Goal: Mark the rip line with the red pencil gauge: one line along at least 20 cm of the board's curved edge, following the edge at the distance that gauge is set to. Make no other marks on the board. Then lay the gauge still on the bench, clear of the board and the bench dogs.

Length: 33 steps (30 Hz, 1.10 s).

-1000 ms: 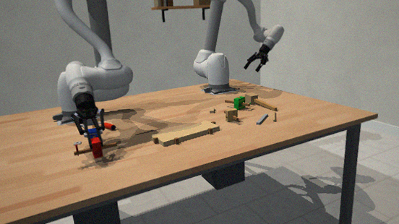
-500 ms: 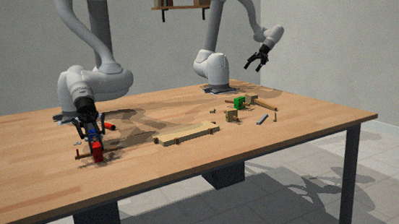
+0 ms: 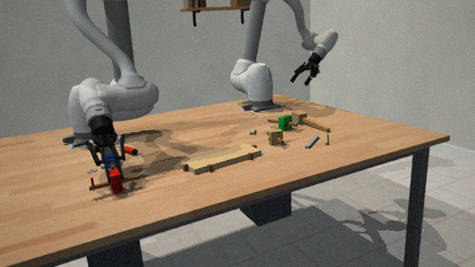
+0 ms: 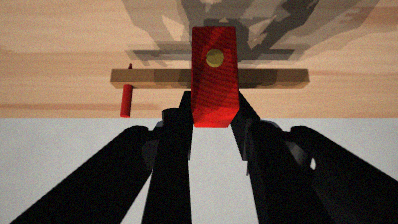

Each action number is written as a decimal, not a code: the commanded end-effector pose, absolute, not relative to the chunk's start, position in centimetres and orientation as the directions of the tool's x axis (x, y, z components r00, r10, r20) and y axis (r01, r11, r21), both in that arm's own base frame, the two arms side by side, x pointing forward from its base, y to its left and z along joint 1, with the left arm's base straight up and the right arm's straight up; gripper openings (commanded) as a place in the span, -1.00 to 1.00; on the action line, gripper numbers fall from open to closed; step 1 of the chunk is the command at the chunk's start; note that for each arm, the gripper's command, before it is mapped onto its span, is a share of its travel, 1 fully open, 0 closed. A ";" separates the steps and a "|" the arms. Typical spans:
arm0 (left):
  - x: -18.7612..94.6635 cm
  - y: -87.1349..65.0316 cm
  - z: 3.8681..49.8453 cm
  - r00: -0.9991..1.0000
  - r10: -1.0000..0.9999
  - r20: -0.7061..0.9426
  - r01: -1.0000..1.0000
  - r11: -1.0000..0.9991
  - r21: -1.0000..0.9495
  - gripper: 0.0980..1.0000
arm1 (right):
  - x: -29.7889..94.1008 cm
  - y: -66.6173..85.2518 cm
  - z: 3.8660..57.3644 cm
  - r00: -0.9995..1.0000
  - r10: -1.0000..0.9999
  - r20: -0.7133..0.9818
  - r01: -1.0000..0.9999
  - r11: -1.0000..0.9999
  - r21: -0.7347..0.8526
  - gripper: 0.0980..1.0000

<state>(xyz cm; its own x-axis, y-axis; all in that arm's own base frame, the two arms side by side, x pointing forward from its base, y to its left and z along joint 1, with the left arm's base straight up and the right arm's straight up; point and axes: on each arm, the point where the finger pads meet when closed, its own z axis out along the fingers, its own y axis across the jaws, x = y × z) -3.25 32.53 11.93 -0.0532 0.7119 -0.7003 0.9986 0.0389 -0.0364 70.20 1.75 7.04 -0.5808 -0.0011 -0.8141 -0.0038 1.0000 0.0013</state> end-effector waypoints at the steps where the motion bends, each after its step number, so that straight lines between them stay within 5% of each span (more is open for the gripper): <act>1: -3.5 32.1 12.1 -0.055 0.706 -0.706 0.998 0.040 -0.038 1.00 | 69.8 1.6 6.7 -0.584 0.002 -0.812 0.002 1.000 0.001 -1.00; 33: -3.5 32.1 12.1 -0.055 0.706 -0.706 0.998 0.040 -0.038 1.00 | 69.8 1.5 6.1 -0.584 0.002 -0.812 0.002 1.000 0.001 -1.00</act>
<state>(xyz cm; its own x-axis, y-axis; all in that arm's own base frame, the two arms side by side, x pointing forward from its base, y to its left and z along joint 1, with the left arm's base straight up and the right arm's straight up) -3.25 32.53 11.93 -0.0532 0.7119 -0.7003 0.9986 0.0389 -0.0364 70.21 1.75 6.47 -0.5808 -0.0011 -0.8140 -0.0039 1.0000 0.0014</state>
